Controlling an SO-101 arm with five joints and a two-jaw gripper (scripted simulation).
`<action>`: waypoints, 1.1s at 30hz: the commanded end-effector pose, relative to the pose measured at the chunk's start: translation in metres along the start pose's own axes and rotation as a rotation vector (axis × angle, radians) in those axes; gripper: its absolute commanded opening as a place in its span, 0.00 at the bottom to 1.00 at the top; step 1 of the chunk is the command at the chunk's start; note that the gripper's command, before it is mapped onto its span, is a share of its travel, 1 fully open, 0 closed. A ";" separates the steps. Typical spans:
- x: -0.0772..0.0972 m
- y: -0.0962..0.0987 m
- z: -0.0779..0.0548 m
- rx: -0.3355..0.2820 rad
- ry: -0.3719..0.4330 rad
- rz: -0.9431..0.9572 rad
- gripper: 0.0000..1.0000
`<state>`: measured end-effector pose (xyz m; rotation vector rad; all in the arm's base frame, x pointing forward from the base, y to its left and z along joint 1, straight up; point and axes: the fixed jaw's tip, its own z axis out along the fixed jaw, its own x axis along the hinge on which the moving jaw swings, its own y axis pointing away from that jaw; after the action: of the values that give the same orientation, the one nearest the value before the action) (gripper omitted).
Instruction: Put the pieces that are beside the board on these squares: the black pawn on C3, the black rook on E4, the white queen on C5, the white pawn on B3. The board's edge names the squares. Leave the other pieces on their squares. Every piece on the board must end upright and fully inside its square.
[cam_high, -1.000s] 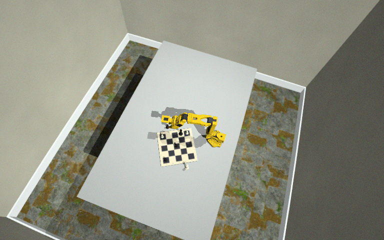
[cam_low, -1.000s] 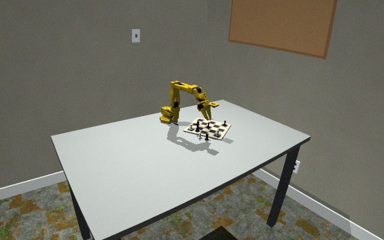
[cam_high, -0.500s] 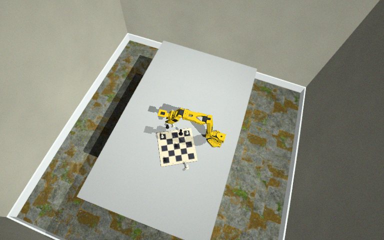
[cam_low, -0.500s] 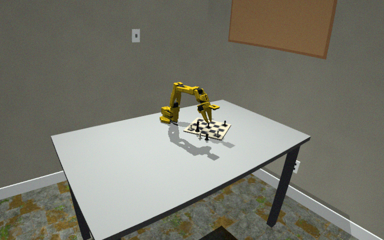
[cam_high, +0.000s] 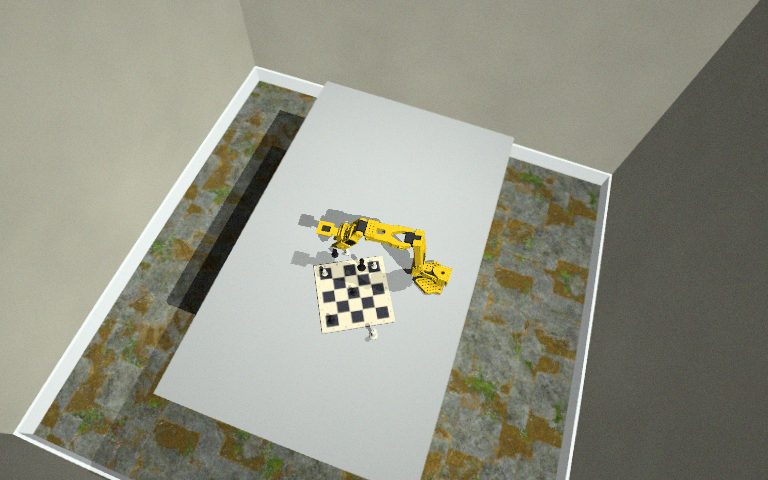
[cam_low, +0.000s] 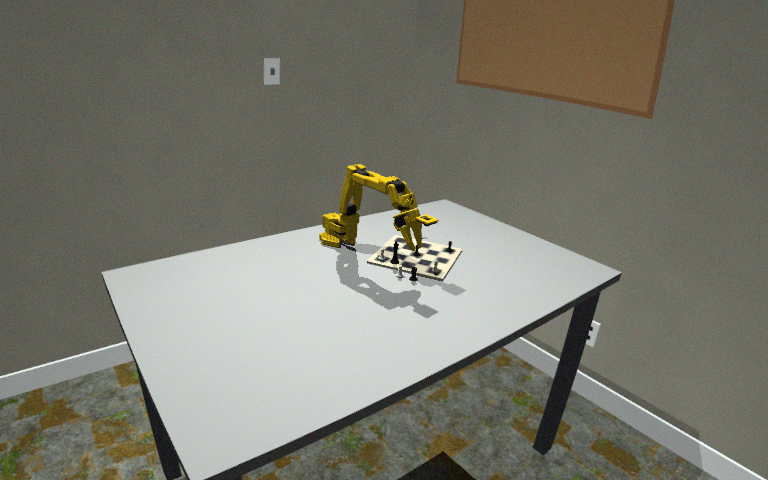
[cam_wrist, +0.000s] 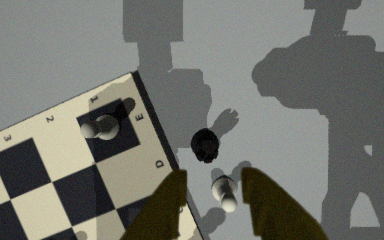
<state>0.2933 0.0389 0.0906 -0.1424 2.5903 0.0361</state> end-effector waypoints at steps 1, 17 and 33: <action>0.000 -0.002 0.000 0.002 -0.008 0.014 0.12; -0.001 -0.002 -0.003 0.003 -0.008 0.014 0.12; 0.007 -0.002 0.011 0.003 -0.008 0.014 0.12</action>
<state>0.2927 0.0389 0.0824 -0.1425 2.5936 0.0359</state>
